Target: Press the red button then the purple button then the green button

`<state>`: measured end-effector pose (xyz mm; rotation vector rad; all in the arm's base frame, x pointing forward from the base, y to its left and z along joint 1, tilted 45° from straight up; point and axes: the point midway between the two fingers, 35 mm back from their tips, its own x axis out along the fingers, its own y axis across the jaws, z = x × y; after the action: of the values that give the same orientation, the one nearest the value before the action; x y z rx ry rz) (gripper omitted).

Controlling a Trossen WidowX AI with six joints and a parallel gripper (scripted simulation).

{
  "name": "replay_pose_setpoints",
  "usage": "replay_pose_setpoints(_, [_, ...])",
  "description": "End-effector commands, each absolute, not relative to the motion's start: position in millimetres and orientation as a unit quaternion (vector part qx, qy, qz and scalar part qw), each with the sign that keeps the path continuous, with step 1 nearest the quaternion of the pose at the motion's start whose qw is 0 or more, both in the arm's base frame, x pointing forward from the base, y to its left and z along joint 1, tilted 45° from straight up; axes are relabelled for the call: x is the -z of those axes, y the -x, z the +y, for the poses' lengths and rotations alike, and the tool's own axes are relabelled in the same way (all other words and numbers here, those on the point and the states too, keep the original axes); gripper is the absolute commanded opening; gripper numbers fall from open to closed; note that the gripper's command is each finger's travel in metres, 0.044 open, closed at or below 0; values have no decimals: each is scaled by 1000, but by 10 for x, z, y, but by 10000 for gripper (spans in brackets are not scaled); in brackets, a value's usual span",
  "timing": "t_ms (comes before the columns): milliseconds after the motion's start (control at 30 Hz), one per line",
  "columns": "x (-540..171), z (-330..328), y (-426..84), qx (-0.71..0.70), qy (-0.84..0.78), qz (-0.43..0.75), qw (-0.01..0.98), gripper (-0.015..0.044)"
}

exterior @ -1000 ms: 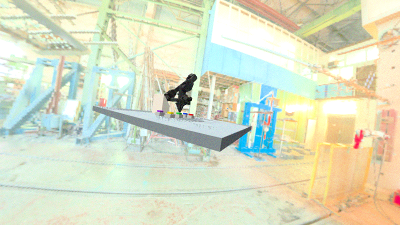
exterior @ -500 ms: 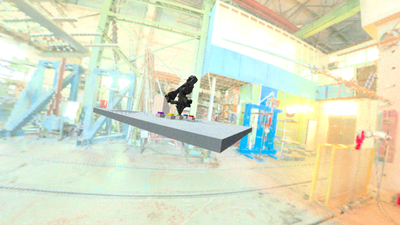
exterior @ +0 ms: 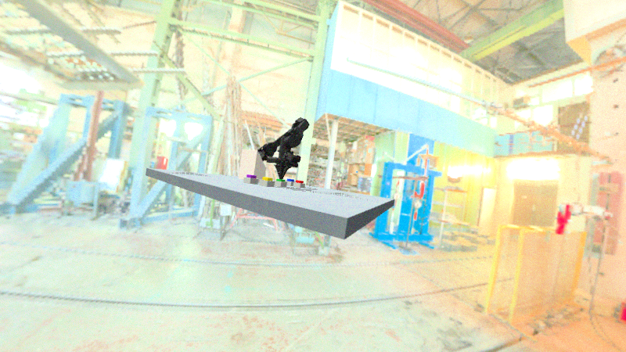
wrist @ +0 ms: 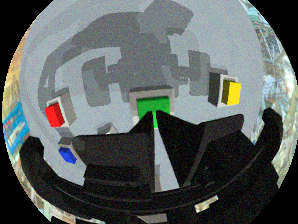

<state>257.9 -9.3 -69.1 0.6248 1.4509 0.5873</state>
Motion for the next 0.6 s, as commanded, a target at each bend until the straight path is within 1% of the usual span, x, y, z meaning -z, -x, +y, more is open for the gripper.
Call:
replay_pose_setpoints(0, [508, -289, -2567, -258, -277, 643, 666, 20])
replay_pose_setpoints(200, [489, -307, -2564, -259, -277, 643, 666, 20])
replay_pose_setpoints(267, [399, -266, -2609, -257, -276, 644, 666, 72])
replay_pose_setpoints(400, [-160, 31, -2796, -250, -271, 646, 668, 178])
replay_pose_setpoints(567, [-764, 416, -2821, -249, -271, 645, 669, 309])
